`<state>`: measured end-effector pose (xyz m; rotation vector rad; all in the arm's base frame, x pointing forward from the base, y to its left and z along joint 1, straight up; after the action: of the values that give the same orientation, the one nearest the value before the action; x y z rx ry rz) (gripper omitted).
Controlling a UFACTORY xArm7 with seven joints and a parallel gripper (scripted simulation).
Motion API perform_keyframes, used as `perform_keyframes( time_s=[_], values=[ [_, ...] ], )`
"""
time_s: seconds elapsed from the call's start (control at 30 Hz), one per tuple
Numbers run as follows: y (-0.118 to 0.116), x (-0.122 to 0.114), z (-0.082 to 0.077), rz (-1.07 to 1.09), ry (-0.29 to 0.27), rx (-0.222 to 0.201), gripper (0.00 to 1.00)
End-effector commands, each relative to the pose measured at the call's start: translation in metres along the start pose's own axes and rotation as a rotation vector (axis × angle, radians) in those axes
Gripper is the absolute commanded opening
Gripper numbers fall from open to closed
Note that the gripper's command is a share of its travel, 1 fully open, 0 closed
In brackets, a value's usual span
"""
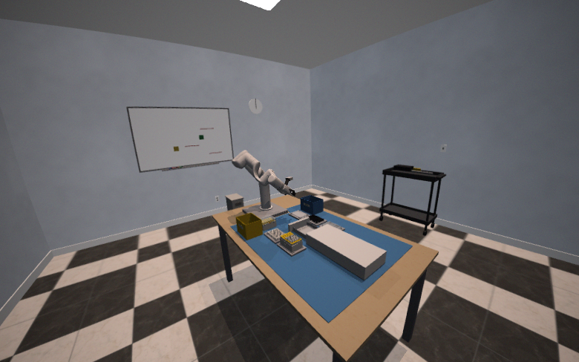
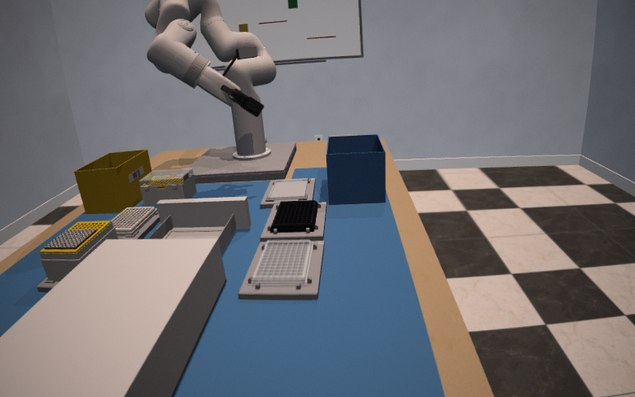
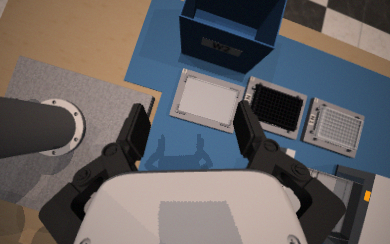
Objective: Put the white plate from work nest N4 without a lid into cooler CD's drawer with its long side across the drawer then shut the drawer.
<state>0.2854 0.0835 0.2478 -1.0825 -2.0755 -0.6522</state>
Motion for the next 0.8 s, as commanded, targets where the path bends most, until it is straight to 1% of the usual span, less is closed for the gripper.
perform_keyframes(
  time_s=[0.0, 0.53, 0.7, 0.73, 0.77],
  values=[
    [0.001, 0.000, -0.001, -0.002, -0.001, -0.001, 1.00],
    [0.001, 0.000, -0.001, -0.002, -0.001, -0.001, 1.00],
    [0.009, 0.000, -0.021, 0.133, -0.096, -0.027, 1.00],
    [0.010, 0.001, -0.022, 0.152, -0.110, -0.030, 1.00],
    [0.011, 0.001, -0.026, 0.180, -0.128, -0.036, 1.00]
  ],
)
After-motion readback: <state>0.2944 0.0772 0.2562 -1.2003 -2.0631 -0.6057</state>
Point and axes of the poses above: the point where the finger pads meet when closed, its own z axis out along the fingers, its own y axis across the jaws, x = y × z, the point moved 9 cm from there along -z, back along the fingers, and after that the axes turned 3 degrees about -z, right-handed, at the moved point
